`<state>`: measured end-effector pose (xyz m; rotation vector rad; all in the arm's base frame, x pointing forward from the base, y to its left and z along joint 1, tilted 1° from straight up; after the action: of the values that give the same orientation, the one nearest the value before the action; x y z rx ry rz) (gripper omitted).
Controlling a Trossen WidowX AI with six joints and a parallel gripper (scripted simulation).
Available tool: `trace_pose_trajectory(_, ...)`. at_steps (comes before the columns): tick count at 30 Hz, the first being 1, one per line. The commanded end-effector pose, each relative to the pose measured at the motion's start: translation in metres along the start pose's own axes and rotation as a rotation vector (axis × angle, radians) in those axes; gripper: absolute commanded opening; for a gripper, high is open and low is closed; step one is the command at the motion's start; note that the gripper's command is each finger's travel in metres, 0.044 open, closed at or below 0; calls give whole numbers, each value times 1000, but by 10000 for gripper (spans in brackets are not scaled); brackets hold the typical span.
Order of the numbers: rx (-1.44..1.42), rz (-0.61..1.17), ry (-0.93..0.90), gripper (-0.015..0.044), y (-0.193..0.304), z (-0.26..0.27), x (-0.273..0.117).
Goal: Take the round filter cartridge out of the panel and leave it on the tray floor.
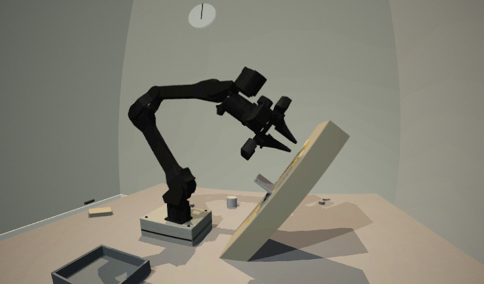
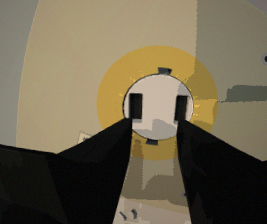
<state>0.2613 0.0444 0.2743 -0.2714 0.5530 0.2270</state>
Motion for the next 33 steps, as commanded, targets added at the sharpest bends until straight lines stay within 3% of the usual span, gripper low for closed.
trace_pose_trajectory(1,6,-5,3,117,0,-1,8)
trace_pose_trajectory(33,6,-5,2,117,-1,-1,20)
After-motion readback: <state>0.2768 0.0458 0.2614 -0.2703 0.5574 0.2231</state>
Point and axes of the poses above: the point midway between the two fingers, 35 mm back from their tips, its own x axis out along the fingers, its own z axis across the jaws, y = z × x, the point moved 3 cm from there along -x, back along the fingers, and after that the axes turned 7 degrees about x, right-handed, at the moved point
